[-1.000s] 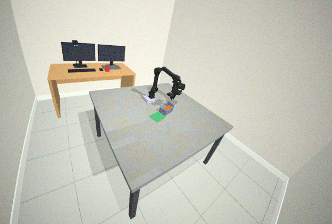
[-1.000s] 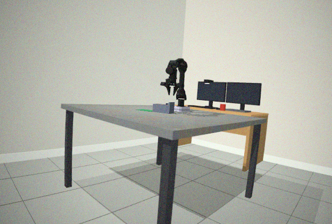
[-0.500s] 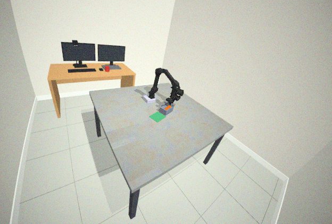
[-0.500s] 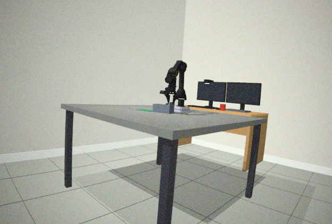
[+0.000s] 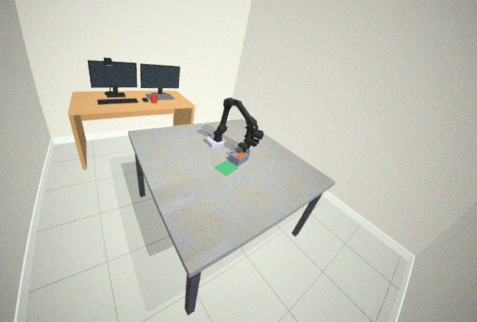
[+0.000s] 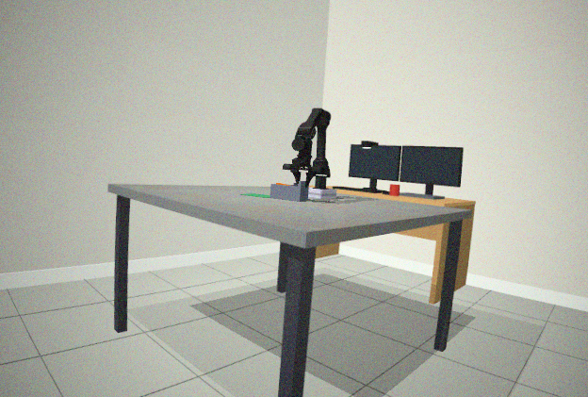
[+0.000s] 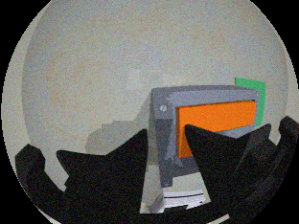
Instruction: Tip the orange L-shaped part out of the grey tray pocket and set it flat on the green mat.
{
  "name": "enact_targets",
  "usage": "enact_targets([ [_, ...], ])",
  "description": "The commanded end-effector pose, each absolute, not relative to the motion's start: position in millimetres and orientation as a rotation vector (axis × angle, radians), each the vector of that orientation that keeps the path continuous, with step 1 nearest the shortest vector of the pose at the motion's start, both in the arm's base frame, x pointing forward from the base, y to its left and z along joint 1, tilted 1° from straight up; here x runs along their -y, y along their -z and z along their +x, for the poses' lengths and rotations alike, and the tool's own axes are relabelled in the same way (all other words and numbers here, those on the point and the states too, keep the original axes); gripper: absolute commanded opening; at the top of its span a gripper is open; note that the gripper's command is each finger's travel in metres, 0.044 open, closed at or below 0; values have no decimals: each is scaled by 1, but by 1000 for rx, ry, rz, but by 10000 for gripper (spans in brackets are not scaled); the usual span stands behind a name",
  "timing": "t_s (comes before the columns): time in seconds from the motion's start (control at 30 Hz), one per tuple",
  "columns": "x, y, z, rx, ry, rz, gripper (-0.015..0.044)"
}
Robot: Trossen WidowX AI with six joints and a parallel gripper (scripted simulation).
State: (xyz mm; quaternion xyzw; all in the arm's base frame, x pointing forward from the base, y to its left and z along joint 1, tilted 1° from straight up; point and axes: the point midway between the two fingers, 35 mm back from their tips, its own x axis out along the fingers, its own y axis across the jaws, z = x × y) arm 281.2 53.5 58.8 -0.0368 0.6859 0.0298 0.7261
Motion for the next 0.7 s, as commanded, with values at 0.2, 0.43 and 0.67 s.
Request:
enact_targets([
  [0.2, -53, -37, 278, -1529, -70, -83, 180],
  [0.43, -53, -33, 278, -1529, -70, -84, 180],
  [0.67, -53, -33, 278, -1529, -70, -84, 180],
])
